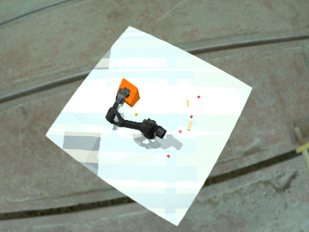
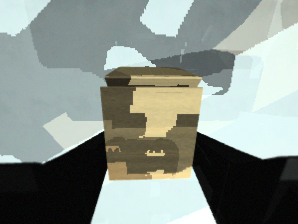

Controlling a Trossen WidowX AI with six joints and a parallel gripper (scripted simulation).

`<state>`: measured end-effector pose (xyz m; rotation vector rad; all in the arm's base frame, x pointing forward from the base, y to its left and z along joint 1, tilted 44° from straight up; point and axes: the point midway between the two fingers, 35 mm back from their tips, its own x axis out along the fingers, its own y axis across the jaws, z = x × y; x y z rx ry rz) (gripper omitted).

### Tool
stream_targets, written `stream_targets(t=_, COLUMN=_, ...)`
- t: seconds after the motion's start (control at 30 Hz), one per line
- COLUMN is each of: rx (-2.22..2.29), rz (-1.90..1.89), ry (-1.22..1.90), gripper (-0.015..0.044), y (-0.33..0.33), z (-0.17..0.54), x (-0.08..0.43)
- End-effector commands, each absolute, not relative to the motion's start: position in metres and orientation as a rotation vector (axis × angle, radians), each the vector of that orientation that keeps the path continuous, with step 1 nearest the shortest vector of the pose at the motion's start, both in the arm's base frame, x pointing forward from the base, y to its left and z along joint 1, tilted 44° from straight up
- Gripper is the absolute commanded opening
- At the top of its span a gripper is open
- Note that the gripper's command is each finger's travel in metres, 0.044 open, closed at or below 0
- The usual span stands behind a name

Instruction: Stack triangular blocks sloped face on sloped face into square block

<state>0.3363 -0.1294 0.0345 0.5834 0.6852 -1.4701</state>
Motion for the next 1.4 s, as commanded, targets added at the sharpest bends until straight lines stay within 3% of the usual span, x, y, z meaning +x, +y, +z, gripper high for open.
stream_targets(t=0.0, rx=0.575, rz=-1.472, ry=0.685, gripper=0.0, y=-0.1329, z=0.0335, x=0.3354)
stream_targets(t=1.37, rx=0.58, rz=-1.473, ry=0.687, gripper=0.0, y=-0.1357, z=0.0316, x=0.335)
